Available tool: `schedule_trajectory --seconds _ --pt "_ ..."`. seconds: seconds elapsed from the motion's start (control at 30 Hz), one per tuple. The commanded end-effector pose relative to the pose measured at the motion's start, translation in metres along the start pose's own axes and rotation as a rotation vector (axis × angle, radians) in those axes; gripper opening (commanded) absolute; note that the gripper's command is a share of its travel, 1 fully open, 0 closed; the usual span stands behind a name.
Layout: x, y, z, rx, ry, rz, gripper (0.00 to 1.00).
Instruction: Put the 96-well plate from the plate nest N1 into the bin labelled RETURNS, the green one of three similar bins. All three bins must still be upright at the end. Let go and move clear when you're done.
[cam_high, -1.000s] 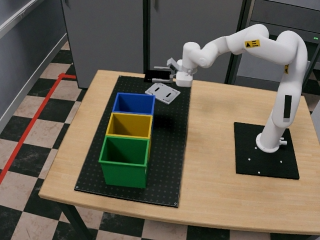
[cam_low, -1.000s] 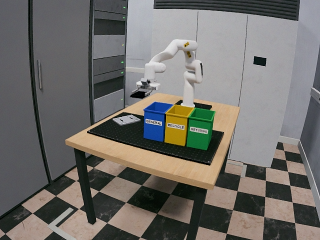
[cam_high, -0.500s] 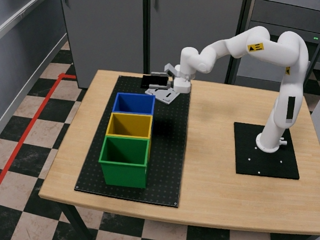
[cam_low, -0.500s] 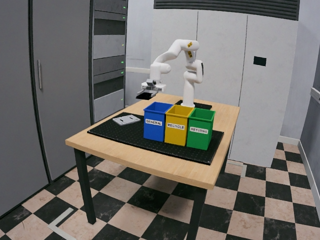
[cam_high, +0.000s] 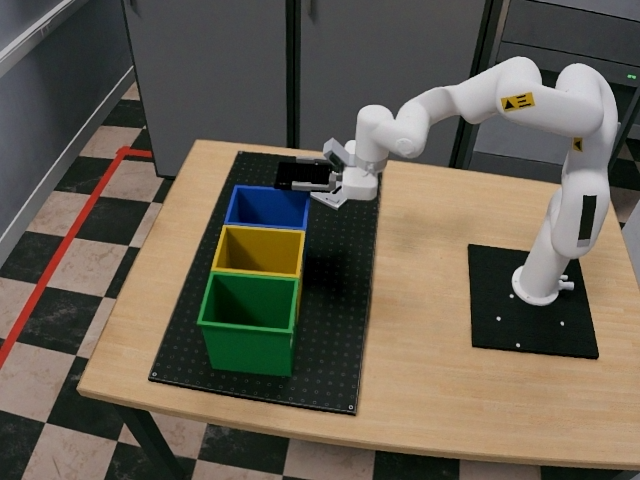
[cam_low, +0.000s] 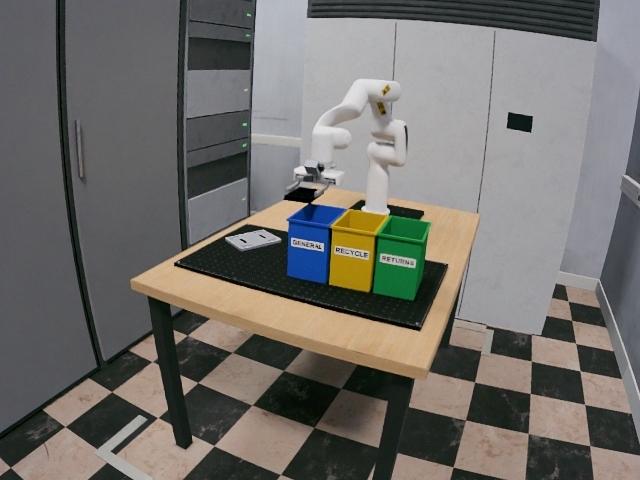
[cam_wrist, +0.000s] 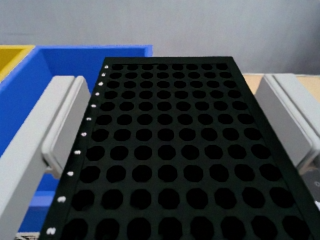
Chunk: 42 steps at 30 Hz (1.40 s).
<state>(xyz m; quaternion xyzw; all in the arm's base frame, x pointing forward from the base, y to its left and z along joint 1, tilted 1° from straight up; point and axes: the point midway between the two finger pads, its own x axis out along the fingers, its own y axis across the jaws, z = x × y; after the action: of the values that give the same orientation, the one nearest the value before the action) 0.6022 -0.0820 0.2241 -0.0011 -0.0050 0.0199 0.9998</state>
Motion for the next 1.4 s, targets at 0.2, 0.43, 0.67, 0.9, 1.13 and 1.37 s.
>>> schedule_trajectory --seconds 0.2,0.43,0.67,0.9,1.13,1.37 --pt "0.007 0.027 0.002 0.003 -0.006 -0.001 0.0" --pt "0.012 0.05 0.002 0.003 -0.006 -0.001 0.0" --pt "0.015 0.066 0.002 0.003 -0.006 -0.001 0.0" --pt "0.02 0.089 0.001 0.004 -0.006 -0.001 0.0" --pt "0.024 0.106 0.001 0.004 -0.006 -0.001 0.0" --pt "0.029 0.128 0.001 0.003 -0.006 -0.001 0.0"
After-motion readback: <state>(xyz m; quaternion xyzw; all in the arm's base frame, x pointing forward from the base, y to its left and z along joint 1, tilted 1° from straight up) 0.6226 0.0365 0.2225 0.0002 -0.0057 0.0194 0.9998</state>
